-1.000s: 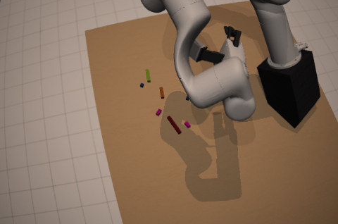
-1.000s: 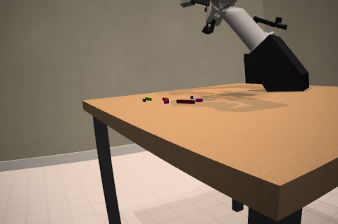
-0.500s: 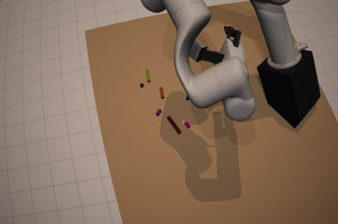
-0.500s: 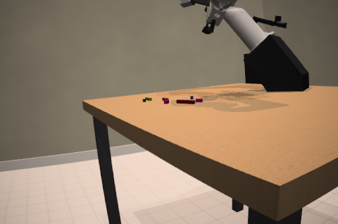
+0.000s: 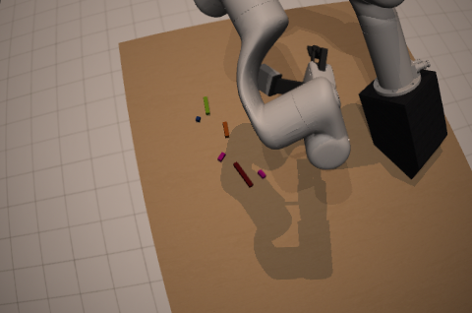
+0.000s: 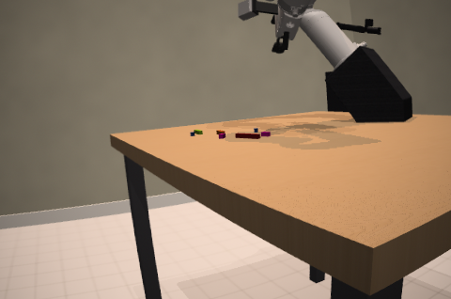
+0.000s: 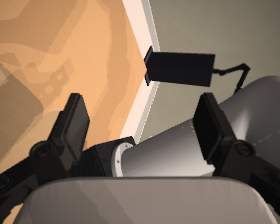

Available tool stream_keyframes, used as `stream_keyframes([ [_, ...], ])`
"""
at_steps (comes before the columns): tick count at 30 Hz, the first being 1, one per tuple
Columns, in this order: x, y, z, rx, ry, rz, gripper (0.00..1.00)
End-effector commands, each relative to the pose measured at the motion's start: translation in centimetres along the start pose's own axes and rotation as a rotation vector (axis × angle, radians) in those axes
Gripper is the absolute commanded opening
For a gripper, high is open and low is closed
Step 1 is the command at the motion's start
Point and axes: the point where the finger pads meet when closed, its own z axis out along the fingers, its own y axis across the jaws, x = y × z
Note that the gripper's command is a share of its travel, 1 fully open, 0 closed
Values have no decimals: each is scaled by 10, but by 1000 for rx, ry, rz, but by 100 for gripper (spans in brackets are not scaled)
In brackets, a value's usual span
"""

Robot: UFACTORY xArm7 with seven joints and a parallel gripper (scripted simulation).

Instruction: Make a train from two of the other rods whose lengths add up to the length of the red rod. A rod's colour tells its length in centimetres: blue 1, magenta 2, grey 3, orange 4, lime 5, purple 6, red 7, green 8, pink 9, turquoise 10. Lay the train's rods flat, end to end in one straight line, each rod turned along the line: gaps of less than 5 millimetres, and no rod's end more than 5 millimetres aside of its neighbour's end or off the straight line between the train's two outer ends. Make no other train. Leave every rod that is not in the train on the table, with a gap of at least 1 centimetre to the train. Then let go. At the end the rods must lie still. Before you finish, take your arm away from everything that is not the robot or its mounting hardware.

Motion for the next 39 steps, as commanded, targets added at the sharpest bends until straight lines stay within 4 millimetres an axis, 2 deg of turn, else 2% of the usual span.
stream_keyframes([
  [1, 1, -28, 0, 103, -48, -124, 100],
  [4, 1, -33, 0, 121, -54, -146, 100],
  [6, 2, -50, -2, 190, -72, -224, 100],
  [19, 12, -105, -14, 439, -78, -479, 100],
  [21, 12, -105, -14, 439, -78, -479, 100],
  [22, 16, -117, -18, 499, -67, -536, 100],
  [36, 40, -162, -42, 766, 53, -772, 100],
  [38, 40, -162, -42, 766, 53, -772, 100],
  [39, 47, -170, -48, 821, 94, -819, 100],
])
